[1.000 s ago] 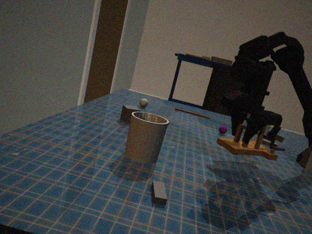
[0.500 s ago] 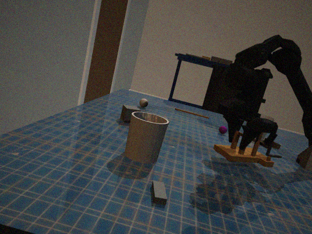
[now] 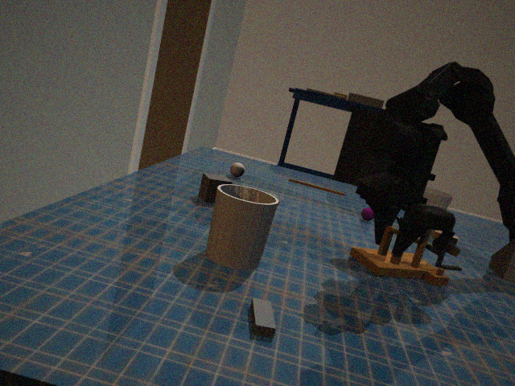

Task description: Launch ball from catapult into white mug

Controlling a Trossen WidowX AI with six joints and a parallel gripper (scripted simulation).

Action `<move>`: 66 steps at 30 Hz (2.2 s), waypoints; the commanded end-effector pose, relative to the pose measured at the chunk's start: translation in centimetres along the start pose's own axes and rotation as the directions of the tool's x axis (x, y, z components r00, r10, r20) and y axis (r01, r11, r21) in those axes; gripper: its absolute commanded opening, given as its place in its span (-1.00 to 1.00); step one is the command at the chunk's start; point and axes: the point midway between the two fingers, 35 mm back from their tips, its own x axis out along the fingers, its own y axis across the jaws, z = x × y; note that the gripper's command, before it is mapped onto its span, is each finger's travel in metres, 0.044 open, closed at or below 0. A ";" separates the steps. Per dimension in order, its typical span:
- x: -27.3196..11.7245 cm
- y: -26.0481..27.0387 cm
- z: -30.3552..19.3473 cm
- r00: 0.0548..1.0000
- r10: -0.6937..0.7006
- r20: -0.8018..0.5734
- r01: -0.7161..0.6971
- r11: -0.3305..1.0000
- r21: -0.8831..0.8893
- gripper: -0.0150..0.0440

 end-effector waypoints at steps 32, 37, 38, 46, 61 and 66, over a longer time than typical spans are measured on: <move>-9.5 0.2 -0.1 1.000 -0.001 0.008 0.001 1.000 -0.008 1.00; -6.7 0.2 -0.1 1.000 -0.002 0.007 0.002 1.000 -0.008 1.00; -5.7 0.1 -0.1 1.000 -0.002 0.007 0.003 1.000 -0.008 1.00; -4.6 0.1 -0.2 1.000 -0.003 0.007 0.003 1.000 -0.008 1.00; -2.1 0.1 -0.1 1.000 -0.004 0.007 0.004 1.000 -0.007 1.00; -1.3 0.1 -0.1 1.000 -0.004 0.007 0.004 1.000 -0.007 1.00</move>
